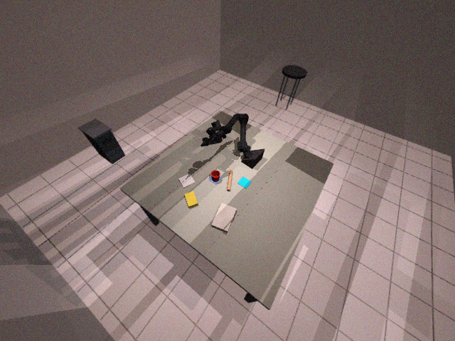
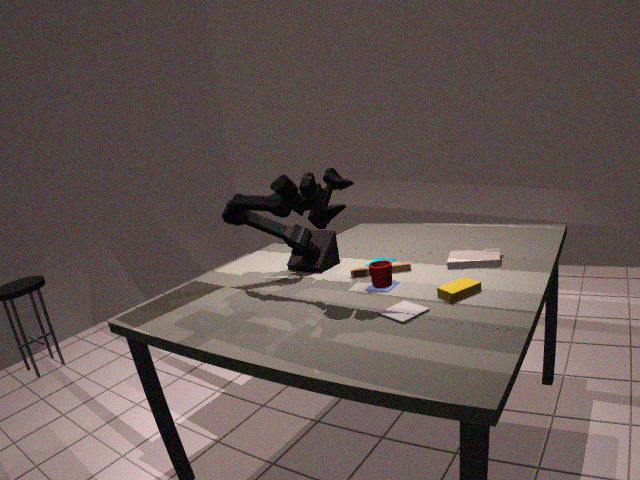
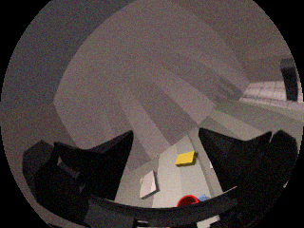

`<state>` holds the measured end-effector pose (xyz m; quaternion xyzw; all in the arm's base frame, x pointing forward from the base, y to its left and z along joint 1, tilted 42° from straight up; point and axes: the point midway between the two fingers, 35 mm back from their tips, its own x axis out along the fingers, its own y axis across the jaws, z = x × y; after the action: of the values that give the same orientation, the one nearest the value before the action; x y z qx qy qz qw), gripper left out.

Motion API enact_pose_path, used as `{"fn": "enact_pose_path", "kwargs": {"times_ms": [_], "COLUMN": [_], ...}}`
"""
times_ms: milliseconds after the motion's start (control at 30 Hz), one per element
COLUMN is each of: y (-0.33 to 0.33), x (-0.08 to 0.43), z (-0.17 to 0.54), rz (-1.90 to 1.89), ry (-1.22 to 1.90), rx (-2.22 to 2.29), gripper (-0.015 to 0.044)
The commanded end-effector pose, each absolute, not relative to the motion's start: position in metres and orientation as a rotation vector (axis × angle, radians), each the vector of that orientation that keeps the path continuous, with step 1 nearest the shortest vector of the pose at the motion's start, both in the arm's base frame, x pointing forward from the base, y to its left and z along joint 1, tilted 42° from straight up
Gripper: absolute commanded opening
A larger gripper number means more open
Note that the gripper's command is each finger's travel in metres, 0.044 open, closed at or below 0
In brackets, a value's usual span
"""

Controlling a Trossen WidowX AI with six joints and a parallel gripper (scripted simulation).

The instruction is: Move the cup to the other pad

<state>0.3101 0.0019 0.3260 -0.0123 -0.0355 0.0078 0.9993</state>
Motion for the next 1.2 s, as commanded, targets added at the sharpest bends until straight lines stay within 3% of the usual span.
{"fn": "enact_pose_path", "kwargs": {"times_ms": [0, 300, 567, 800, 1167], "y": [0.002, -0.011, -0.018, -0.025, -0.027], "x": [0.311, 0.356, 0.345, 0.319, 0.317], "z": [0.325, 0.224, 0.138, 0.110, 0.108], "rz": [0.013, -0.107, 0.001, 0.264, 0.298], "ry": [-0.064, 0.515, 1.190, 1.718, 1.764], "rx": [-0.027, -0.327, -0.807, -1.291, -1.338], "gripper": [0.0374, 0.0148, 0.0148, 0.0148, 0.0148]}}
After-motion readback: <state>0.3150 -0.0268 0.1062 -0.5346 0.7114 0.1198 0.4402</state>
